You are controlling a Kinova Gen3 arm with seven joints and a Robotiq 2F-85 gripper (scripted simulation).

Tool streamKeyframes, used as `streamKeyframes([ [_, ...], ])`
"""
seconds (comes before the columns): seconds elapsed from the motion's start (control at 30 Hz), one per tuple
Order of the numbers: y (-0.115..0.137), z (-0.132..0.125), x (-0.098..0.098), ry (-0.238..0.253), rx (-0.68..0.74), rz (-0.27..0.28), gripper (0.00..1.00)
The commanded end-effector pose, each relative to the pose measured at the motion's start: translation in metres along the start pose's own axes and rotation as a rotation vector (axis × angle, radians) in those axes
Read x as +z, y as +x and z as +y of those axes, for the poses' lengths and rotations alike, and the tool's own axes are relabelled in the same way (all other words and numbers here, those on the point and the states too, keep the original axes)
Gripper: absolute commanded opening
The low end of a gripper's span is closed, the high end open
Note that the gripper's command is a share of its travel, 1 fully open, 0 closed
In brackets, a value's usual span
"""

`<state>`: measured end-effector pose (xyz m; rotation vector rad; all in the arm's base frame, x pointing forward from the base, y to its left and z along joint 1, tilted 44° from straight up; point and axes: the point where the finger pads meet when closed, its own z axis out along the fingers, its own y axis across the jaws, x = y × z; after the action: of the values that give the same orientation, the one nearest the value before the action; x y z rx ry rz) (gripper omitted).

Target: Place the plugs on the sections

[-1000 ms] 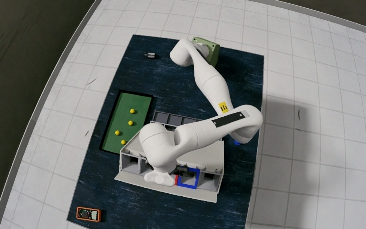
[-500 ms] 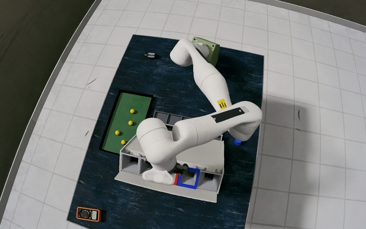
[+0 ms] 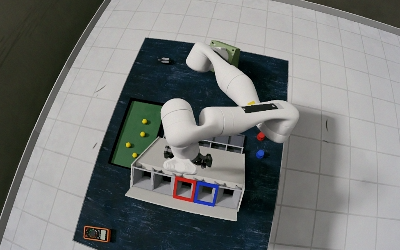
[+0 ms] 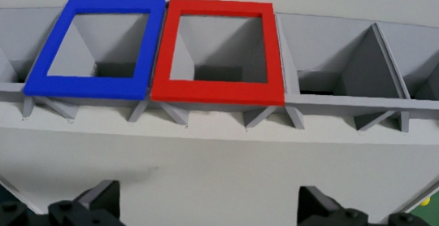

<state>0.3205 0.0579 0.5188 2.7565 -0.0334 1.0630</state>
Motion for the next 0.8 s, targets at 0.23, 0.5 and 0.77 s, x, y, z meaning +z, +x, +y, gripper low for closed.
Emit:
streamKeyframes([
  [0.23, -0.09, 0.0, -0.005, -0.015, 0.007, 0.004, 1.0],
  [0.5, -0.09, 0.0, -0.005, -0.015, 0.007, 0.004, 1.0],
  [0.77, -0.148, 0.001, 0.033, -0.015, 0.007, 0.004, 1.0],
])
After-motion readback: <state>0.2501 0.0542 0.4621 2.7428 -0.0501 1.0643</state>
